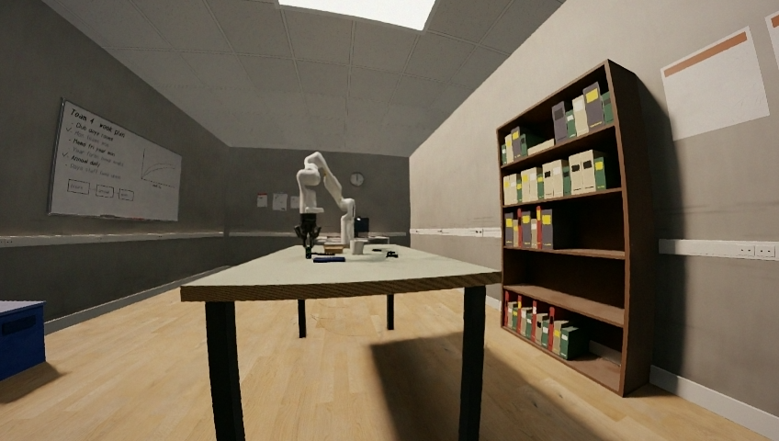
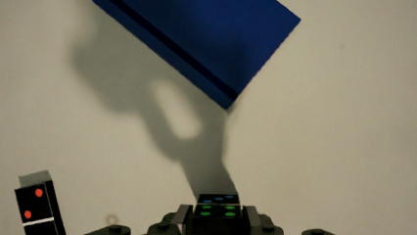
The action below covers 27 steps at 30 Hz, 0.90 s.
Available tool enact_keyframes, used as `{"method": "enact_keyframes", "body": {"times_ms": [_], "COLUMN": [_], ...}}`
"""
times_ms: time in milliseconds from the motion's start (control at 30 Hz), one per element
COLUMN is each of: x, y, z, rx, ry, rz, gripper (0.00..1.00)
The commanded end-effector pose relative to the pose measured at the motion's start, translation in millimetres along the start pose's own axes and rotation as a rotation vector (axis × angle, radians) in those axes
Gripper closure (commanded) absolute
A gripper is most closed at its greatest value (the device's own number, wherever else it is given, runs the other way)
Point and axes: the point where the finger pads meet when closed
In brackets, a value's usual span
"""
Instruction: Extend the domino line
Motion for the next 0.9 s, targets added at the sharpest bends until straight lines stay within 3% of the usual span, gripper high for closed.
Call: {"method": "enact_keyframes", "body": {"times_ms": [0,867], "x": [1.1,1.2], "y": [0.5,0.8], "z": [0.2,-2.0], "rx": [0.000,0.000], "ry": [0.004,0.037], "rz": [-0.001,0.003], "gripper": [0.65,0.65]}}
Point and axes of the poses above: the point where the finger pads meet when closed, its own x axis back along the fingers, its own y axis across the jaws, z = x × y, and after that the axes turned 7 degrees about -x, right-handed
